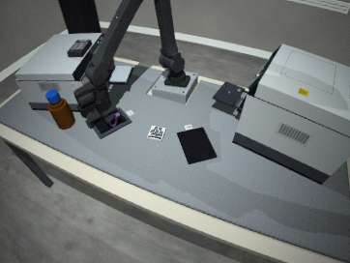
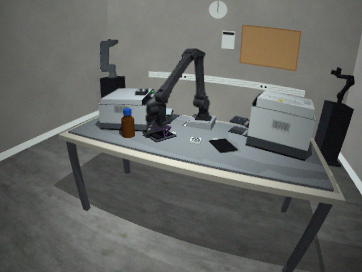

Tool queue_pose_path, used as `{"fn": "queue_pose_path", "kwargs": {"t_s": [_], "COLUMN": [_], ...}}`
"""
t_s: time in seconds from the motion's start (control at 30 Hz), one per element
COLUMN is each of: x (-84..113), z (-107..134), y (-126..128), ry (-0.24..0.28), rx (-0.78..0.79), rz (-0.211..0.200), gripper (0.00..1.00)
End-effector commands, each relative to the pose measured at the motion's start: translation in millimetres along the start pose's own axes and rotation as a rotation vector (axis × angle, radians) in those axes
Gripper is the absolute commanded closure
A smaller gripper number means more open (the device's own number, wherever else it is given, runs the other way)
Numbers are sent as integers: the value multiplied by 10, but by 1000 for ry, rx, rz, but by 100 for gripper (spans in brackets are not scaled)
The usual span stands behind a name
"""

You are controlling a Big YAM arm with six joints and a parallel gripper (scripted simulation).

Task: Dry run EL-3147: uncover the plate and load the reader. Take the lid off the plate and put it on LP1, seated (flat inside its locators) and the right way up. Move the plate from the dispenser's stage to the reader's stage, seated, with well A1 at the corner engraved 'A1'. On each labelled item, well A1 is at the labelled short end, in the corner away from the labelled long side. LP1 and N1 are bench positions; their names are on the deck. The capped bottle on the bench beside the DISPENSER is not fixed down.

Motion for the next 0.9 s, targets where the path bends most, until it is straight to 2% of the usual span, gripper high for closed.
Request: {"fn": "queue_pose_path", "kwargs": {"t_s": [0.0, 0.17, 0.2, 0.4, 0.73, 0.87], "x": [-133, -135, 64, 73, 196, 199], "z": [85, 90, -12, 78, -17, -78], "y": [-52, -56, 12, 23, 13, -9], "ry": [23, 24, -20, 11, -16, -13], "rx": [-14, -14, 7, 13, 12, 12], "rz": [-3, -2, 8, 7, -4, 8], "gripper": [15, 15, 15, 15, 15, 15]}}
Point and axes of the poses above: the point where the finger pads meet when closed, its own x axis back along the fingers, its own y axis across the jaws, z = x × y, the point moved 6 cm from there along x, back along the fingers, and after that the axes turned 12 degrees about x, right-handed, at the moved point
